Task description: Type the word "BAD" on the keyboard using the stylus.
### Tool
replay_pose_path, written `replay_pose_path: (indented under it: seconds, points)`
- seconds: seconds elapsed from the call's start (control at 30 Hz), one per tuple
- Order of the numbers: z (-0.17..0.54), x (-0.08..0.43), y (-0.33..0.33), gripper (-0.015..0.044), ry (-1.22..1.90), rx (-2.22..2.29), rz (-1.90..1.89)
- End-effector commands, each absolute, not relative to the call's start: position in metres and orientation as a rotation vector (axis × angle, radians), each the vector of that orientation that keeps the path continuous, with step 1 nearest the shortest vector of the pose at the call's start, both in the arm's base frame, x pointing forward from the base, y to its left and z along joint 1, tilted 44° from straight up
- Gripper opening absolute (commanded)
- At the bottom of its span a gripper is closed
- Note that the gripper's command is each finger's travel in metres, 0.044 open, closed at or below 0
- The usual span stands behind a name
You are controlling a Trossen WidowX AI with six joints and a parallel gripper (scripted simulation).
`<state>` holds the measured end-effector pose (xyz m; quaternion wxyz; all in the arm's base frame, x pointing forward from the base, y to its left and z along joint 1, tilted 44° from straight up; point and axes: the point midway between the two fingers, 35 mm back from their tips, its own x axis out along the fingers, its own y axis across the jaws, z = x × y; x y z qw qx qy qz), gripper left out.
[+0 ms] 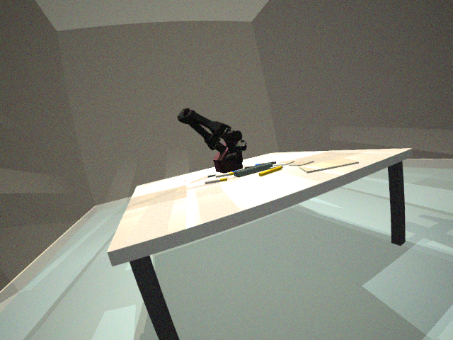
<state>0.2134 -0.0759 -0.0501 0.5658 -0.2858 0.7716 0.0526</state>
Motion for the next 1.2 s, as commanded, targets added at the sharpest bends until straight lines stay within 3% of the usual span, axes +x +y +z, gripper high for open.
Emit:
replay_pose_path:
  seconds: [0.0,1.17]
  points:
    - [-0.038,0.206,-0.069,0.0150,1.415,-1.113,0.551]
    - [-0.048,0.203,-0.080,0.0150,1.416,-1.114,0.551]
